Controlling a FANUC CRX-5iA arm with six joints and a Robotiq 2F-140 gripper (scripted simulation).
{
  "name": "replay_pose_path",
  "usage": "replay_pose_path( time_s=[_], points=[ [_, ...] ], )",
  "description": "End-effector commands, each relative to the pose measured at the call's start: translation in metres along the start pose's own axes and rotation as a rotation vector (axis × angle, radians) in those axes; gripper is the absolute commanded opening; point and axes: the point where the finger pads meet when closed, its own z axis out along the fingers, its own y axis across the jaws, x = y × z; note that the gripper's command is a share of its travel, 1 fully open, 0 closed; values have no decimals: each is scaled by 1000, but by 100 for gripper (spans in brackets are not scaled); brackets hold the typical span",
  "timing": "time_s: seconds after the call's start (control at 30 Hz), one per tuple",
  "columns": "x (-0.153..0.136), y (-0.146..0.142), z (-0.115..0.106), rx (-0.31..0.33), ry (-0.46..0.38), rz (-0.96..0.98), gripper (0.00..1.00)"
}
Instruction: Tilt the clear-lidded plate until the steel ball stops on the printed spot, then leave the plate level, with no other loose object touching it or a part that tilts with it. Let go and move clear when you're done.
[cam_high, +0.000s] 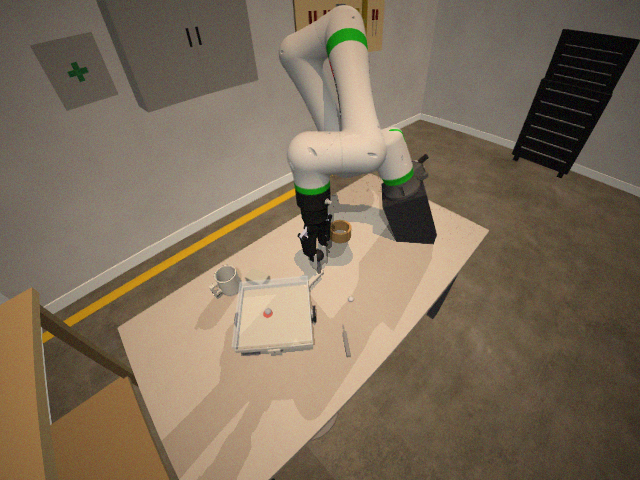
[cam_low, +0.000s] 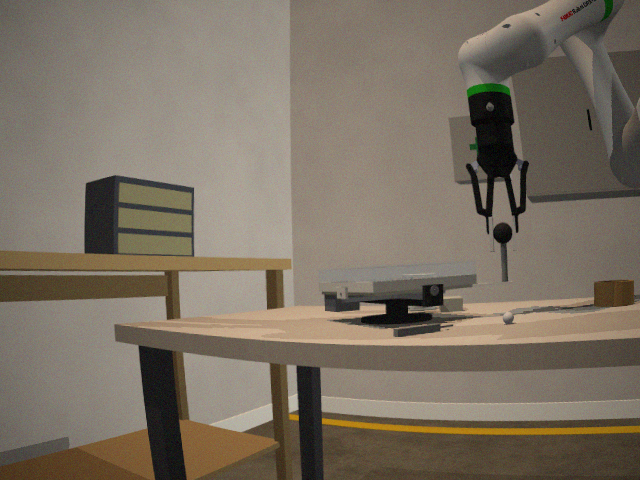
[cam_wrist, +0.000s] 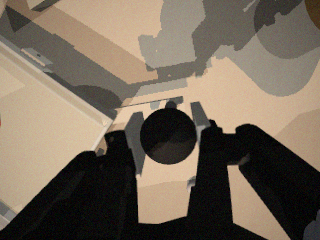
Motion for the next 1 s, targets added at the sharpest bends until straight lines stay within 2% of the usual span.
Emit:
replay_pose_path(
  time_s=[0.0, 0.97],
  points=[
    [0, 0, 0, 1, 0, 0, 10],
    [0, 1, 3, 1, 0, 0, 10]
  ],
)
